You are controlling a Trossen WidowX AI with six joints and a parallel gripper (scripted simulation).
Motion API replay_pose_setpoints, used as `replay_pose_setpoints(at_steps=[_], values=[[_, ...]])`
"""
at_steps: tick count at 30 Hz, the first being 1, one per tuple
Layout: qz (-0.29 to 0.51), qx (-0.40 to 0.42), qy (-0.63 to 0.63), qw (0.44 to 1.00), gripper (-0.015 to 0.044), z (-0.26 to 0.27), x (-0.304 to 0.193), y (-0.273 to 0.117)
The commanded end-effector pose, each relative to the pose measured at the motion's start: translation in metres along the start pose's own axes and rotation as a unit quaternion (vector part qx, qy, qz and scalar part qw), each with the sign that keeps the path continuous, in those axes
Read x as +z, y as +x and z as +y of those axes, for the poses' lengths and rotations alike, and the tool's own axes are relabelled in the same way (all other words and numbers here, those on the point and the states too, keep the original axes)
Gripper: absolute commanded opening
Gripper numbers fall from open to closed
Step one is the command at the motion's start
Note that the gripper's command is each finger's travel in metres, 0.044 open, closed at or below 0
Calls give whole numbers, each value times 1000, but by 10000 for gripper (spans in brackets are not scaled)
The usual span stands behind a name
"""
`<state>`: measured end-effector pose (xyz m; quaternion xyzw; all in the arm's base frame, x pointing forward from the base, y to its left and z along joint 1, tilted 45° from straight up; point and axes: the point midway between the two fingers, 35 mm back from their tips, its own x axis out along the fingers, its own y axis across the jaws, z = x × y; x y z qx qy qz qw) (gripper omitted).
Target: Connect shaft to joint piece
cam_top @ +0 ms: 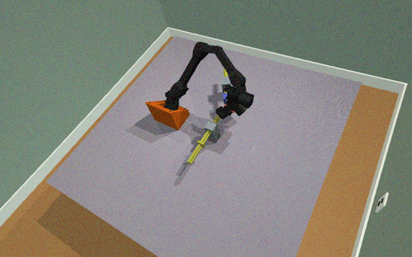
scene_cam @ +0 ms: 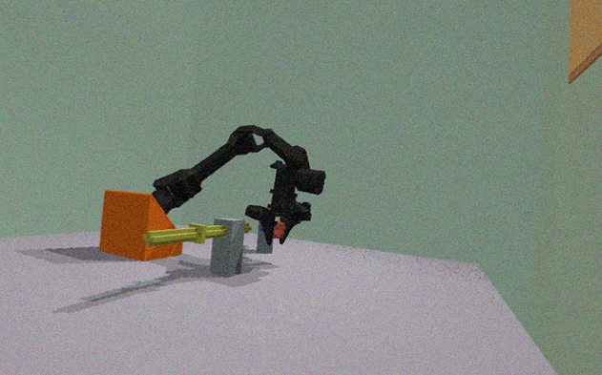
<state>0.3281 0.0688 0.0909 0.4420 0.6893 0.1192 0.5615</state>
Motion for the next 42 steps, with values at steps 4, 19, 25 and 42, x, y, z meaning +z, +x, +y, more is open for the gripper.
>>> replay_pose_setpoints(at_steps=[4, 19, 25, 42], values=[[1, 1, 2, 1000, 182, 0, -1, 1], [1, 1, 2, 1000, 182, 0, -1, 1], [0, 0, 0, 1000, 147, 0, 0, 0], [-2, 2, 15, 1000, 0, -1, 0, 0]])
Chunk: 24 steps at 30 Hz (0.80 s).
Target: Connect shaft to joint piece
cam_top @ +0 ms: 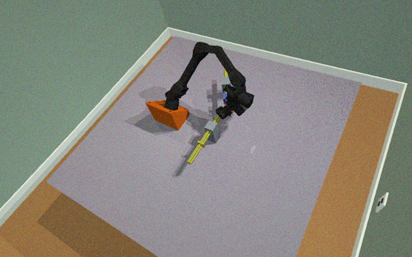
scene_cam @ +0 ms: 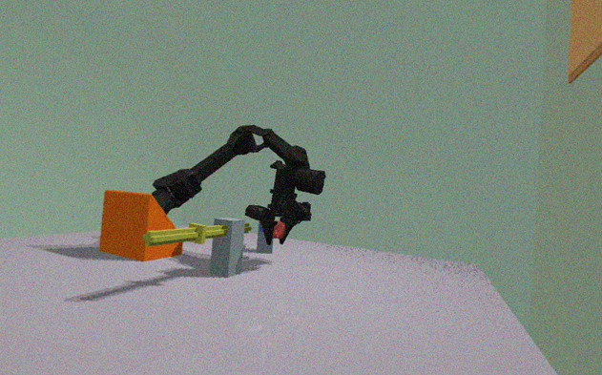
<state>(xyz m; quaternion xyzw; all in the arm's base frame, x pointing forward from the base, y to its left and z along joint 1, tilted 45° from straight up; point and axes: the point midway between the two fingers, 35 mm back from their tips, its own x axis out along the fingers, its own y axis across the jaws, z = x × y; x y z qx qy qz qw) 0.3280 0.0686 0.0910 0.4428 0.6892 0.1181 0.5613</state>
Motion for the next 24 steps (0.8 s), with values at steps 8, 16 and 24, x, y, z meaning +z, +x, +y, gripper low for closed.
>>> replay_pose_setpoints(at_steps=[8, 16, 24], values=[[-10, 10, 91, 996, 0, -9, -1, -1], [-18, 16, 162, 986, 0, -16, -2, -2], [-25, 22, 235, 971, 0, -22, -5, -2]])
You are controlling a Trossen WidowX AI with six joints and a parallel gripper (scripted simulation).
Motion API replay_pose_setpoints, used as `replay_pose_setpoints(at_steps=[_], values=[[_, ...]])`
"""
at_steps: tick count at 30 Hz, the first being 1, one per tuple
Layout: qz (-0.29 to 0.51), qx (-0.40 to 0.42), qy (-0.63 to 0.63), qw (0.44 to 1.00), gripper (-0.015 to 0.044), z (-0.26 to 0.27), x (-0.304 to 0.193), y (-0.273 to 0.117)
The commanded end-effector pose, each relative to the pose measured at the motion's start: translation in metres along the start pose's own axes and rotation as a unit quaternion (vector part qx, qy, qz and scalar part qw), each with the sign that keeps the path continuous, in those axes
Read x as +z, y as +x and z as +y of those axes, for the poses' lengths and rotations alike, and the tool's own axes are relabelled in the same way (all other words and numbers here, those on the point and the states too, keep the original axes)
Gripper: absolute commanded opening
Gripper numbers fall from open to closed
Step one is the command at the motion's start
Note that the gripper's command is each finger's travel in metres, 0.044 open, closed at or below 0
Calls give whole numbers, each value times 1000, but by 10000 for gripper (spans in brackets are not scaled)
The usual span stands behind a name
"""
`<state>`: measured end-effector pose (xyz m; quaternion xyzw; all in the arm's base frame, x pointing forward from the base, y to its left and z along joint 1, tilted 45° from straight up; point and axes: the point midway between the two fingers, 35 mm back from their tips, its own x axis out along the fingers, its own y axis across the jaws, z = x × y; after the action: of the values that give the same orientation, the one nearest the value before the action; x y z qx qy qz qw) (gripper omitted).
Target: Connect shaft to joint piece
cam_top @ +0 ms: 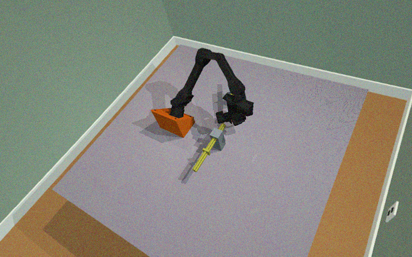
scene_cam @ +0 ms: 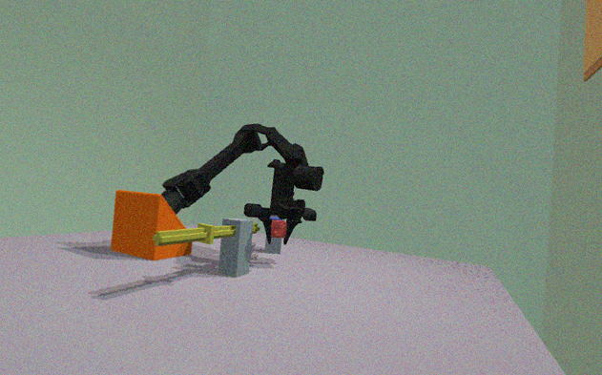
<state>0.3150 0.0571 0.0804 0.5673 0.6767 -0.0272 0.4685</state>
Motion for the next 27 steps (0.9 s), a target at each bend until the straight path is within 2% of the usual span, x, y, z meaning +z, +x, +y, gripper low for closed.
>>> replay_pose_setpoints(at_steps=[1, 27], values=[[-4, 2, 35, 999, 0, -3, 0, 0], [-29, 13, 270, 962, 0, -25, -7, -2]])
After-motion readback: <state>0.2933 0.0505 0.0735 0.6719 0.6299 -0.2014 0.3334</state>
